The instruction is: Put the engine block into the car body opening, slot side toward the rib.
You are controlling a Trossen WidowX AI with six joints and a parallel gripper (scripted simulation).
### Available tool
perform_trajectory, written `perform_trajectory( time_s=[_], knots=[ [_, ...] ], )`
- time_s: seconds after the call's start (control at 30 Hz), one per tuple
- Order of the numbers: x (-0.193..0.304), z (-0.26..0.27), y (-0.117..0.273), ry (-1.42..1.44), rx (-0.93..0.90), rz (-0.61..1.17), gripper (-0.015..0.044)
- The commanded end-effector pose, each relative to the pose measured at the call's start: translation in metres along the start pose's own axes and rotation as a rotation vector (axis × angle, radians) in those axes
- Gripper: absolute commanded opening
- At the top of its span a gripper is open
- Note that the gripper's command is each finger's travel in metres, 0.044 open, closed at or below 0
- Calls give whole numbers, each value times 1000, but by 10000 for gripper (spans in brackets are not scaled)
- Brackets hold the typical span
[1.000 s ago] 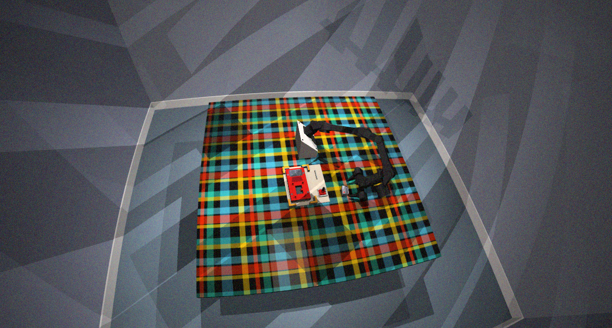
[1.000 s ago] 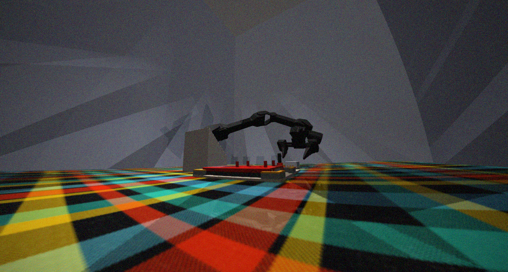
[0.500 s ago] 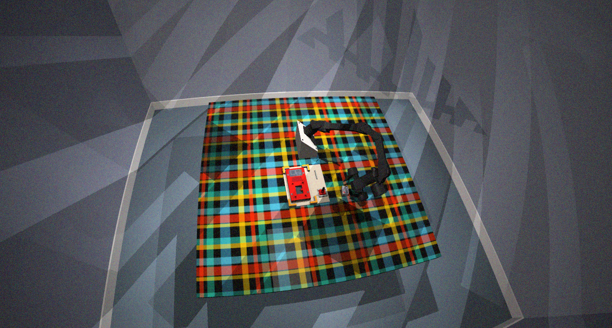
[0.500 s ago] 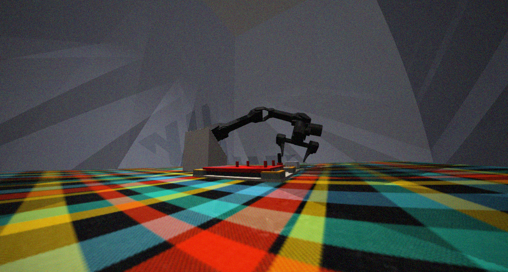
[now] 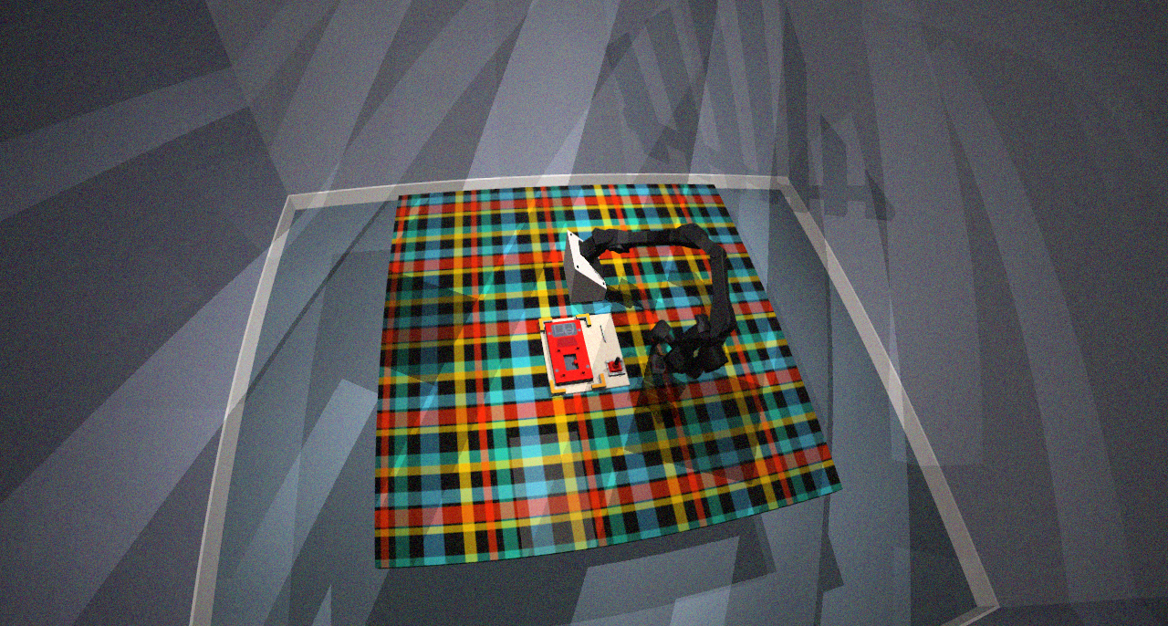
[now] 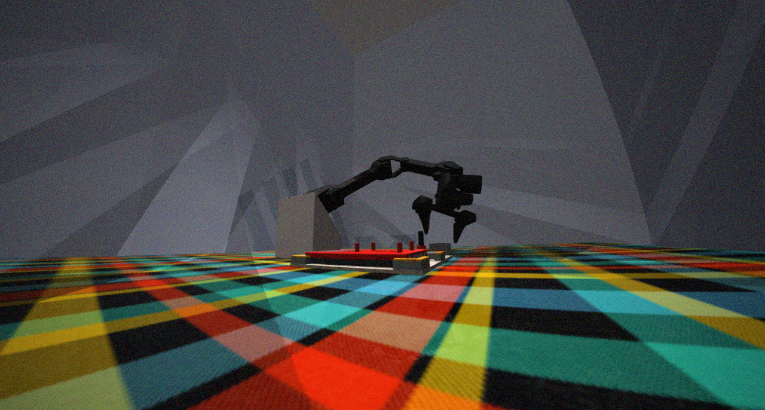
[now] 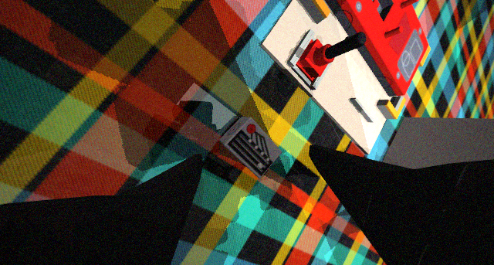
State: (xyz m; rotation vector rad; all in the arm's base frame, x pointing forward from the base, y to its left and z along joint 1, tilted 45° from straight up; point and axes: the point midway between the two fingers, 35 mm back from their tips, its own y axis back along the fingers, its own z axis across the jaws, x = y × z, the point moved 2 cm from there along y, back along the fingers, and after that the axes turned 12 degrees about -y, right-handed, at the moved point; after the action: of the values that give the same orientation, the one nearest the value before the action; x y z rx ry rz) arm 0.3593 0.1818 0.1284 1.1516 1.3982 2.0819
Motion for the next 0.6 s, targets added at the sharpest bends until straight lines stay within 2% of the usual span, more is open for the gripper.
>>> perform_trajectory(
  time_s=[0.0, 0.57],
  knots=[
    [-2, -2, 2, 99, -43, 38, 440],
    [-11, -15, 12, 589, -287, 135, 440]
  ],
)
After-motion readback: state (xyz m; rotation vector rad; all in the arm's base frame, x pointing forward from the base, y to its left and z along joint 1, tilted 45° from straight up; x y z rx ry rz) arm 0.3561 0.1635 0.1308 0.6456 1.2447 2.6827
